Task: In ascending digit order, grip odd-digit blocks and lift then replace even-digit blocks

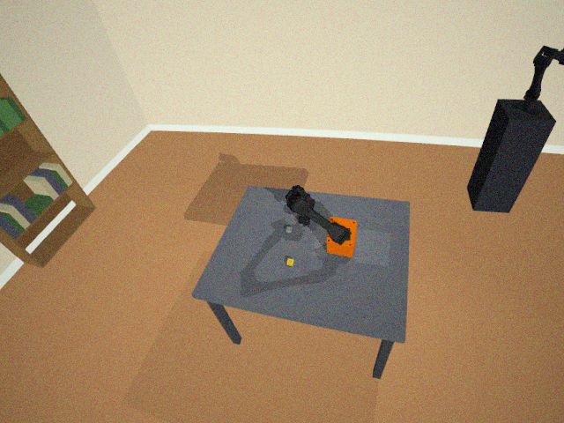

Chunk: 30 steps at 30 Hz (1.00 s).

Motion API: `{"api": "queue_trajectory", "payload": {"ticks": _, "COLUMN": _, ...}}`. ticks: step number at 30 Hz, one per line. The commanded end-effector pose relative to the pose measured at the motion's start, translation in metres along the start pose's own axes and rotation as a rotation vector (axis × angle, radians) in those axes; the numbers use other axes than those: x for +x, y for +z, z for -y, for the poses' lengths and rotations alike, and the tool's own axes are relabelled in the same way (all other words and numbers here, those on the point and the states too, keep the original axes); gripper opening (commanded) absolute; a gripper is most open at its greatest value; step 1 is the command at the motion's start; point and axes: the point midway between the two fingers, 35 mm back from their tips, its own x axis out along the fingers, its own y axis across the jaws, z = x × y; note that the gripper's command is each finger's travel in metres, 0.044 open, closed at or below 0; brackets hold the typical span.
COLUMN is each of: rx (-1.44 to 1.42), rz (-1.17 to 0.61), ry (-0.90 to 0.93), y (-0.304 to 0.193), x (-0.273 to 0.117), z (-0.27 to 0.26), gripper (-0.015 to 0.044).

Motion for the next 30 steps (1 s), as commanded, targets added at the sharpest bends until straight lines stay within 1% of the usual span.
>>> {"api": "queue_trajectory", "payload": {"ticks": 1, "rx": 0.008, "rz": -0.001, "ry": 0.006, "y": -0.001, "x": 0.008, "z": -0.001, "gripper": 0.04}}
{"api": "queue_trajectory", "payload": {"ticks": 9, "rx": 0.008, "rz": -0.001, "ry": 0.007, "y": -0.002, "x": 0.018, "z": -0.001, "gripper": 0.04}}
{"api": "queue_trajectory", "payload": {"ticks": 19, "rx": 0.008, "rz": -0.001, "ry": 0.007, "y": -0.002, "x": 0.018, "z": -0.001, "gripper": 0.0137}}
{"api": "queue_trajectory", "payload": {"ticks": 20, "rx": 0.008, "rz": -0.001, "ry": 0.007, "y": -0.002, "x": 0.018, "z": -0.001, "gripper": 0.012}}
{"api": "queue_trajectory", "payload": {"ticks": 30, "rx": 0.008, "rz": -0.001, "ry": 0.007, "y": -0.002, "x": 0.018, "z": -0.001, "gripper": 0.012}}
